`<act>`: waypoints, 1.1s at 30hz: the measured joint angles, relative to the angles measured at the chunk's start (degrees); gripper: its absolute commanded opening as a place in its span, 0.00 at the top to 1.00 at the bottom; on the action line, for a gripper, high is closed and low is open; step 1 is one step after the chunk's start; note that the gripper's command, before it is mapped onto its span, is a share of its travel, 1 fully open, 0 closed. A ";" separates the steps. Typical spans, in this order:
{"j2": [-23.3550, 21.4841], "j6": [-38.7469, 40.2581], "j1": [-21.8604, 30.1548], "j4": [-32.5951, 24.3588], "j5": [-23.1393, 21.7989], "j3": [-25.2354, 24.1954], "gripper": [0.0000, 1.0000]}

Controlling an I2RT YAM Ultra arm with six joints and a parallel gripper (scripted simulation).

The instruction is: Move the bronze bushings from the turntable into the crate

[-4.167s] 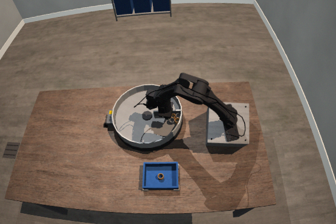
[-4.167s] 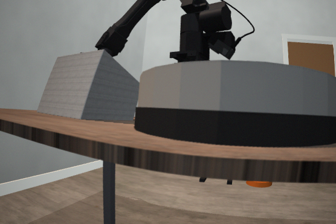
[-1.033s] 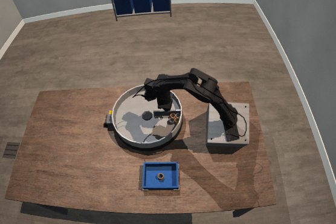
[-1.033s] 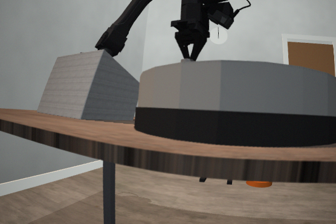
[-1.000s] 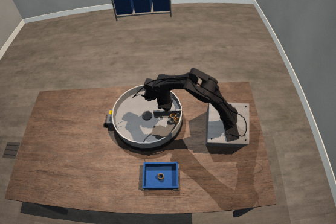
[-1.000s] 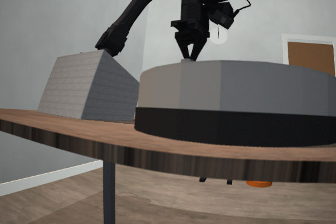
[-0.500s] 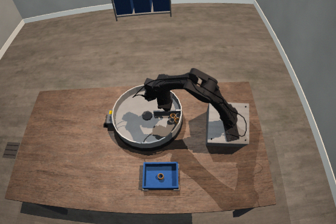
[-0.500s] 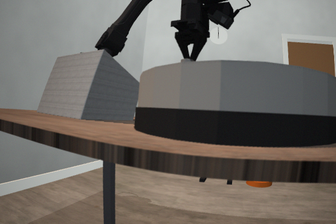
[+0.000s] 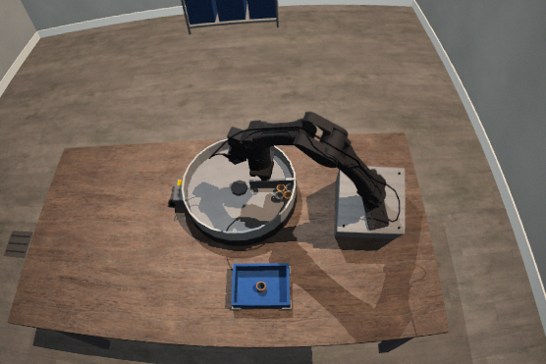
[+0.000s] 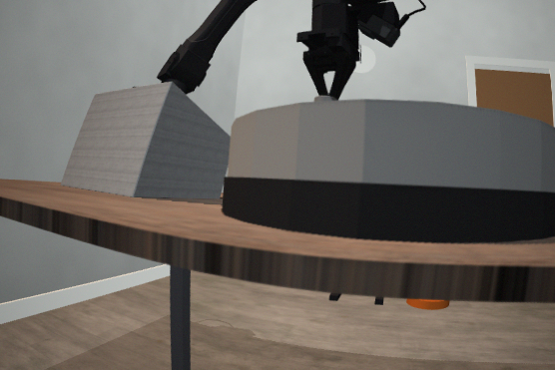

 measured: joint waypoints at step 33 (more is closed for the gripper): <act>22.51 3.67 3.13 -15.34 -0.22 40.17 1.00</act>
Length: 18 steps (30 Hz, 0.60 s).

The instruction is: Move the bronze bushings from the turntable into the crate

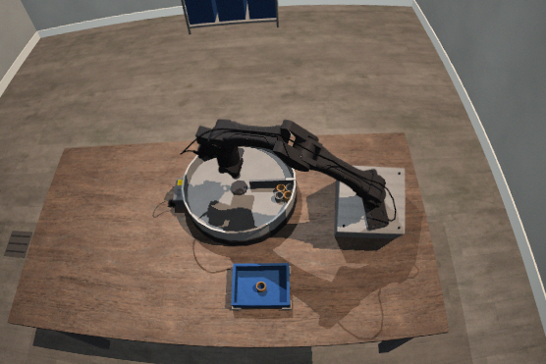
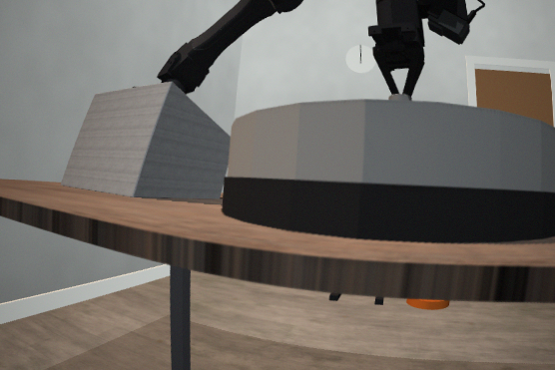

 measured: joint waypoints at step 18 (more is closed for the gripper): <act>2.05 0.07 0.02 -3.61 0.00 3.98 1.00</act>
